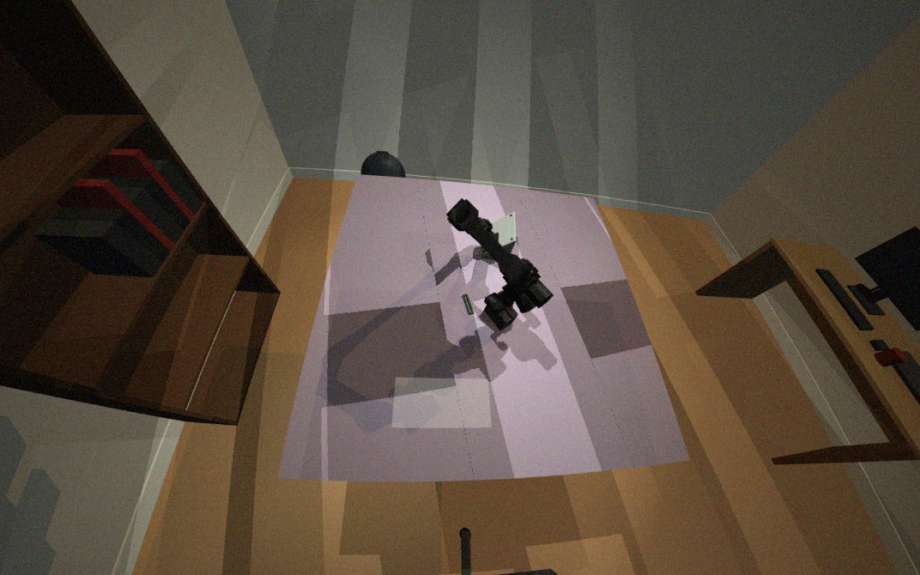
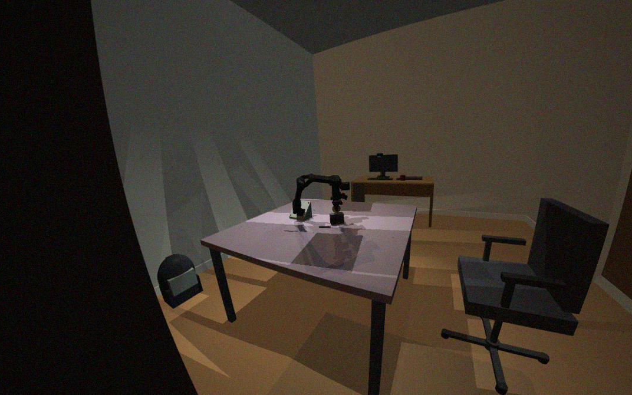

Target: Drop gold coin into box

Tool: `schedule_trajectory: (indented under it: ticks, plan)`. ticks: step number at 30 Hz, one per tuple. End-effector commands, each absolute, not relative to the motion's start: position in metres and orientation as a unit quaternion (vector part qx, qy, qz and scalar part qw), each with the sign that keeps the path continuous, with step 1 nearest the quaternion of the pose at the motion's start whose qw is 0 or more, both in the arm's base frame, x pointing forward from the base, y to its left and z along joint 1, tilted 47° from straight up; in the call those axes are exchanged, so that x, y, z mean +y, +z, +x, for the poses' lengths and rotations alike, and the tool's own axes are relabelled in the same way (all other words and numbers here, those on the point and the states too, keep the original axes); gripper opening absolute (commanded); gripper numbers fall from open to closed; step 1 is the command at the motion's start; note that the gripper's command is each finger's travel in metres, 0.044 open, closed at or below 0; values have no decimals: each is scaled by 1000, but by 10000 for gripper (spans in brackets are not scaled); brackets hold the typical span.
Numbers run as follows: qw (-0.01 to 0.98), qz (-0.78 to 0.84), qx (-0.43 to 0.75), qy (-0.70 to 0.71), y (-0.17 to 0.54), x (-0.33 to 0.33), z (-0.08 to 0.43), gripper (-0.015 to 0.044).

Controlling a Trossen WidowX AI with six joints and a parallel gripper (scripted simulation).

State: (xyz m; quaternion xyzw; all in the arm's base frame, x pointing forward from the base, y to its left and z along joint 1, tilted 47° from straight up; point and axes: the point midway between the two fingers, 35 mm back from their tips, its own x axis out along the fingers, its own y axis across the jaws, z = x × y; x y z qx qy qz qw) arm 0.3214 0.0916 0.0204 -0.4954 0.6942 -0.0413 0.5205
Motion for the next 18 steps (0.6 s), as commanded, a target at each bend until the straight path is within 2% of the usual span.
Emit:
schedule_trajectory:
  ticks: [1,9,15,18]
  plan:
    - [516,-499,695,-40,19,89,320,0]
    - [516,-500,695,-40,16,86,320,0]
    - [520,-495,694,-41,18,89,321,157]
    - [520,-495,694,-41,18,89,321,161]
